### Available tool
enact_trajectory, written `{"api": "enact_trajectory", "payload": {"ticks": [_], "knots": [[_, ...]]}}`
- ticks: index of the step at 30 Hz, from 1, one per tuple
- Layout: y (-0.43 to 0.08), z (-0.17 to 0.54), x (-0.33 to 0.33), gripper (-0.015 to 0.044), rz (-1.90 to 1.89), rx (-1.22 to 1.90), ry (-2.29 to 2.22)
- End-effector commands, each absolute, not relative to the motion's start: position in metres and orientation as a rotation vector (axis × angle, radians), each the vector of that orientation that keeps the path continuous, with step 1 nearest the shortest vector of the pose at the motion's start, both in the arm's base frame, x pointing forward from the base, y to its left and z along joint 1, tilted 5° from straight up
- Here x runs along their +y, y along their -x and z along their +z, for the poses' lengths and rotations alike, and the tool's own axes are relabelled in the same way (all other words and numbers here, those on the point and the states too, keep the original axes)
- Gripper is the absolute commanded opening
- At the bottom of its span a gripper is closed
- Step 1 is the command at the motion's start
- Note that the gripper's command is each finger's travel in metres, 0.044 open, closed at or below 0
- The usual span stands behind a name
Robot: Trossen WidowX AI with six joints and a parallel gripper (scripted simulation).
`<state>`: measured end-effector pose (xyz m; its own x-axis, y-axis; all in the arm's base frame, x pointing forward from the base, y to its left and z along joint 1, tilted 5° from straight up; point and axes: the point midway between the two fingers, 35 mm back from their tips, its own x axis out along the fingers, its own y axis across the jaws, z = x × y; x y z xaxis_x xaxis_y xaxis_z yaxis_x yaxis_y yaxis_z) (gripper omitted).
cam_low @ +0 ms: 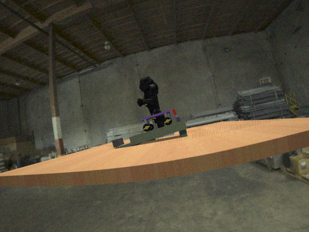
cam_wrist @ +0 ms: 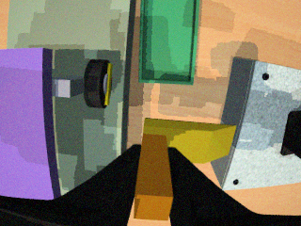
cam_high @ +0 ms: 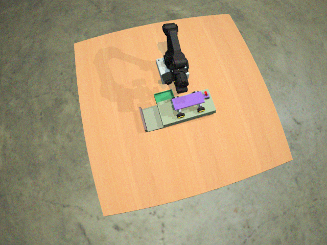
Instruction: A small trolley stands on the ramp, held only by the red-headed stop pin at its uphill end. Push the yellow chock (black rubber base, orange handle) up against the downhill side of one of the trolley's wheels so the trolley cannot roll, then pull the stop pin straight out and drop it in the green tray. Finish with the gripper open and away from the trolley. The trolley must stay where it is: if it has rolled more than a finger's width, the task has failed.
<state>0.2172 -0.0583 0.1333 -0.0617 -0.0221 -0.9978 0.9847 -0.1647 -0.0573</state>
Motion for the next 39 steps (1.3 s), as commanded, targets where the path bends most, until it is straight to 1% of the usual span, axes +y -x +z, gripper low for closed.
{"api": "enact_trajectory", "payload": {"ticks": [1,27,31,39], "knots": [[-0.218,0.132,-0.071,0.0,-1.39,1.152,-1.273],[-0.22,0.124,-0.184,0.0,-1.394,1.144,-1.267],[-0.22,0.123,-0.187,0.0,-1.427,1.121,-1.301],[-0.22,0.123,-0.188,0.0,-1.627,0.967,-1.506]]}}
